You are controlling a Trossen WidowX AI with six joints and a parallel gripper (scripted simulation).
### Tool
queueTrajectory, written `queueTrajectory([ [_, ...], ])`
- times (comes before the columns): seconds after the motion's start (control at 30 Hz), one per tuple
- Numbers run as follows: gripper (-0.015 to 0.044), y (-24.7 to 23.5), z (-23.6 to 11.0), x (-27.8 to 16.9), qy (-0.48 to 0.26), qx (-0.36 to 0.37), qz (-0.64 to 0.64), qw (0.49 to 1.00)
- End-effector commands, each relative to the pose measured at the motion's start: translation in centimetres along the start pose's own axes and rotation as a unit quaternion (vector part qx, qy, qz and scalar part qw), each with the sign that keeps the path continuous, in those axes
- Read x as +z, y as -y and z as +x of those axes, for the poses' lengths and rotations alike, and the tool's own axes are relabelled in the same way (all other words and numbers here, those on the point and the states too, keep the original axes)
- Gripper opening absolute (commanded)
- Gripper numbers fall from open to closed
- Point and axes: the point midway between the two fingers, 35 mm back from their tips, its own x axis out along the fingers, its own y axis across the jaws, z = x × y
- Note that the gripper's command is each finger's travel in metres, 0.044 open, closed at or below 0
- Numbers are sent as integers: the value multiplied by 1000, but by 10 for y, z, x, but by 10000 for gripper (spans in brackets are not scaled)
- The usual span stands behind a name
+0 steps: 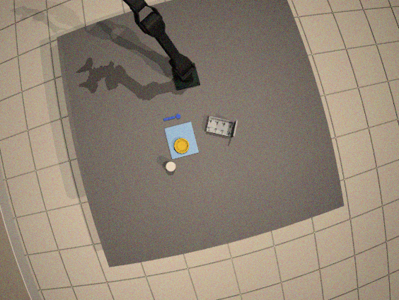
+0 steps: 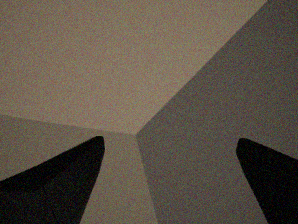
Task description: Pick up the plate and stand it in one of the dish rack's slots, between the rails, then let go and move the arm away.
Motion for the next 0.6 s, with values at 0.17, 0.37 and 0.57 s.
queueTrajectory([
  [0.17,400,-9,16,43,27,19,71,997],
  [0.37,400,-18,32,107,66,50,160,984],
  [0.57,400,-22,41,179,111,88,241,960],
])
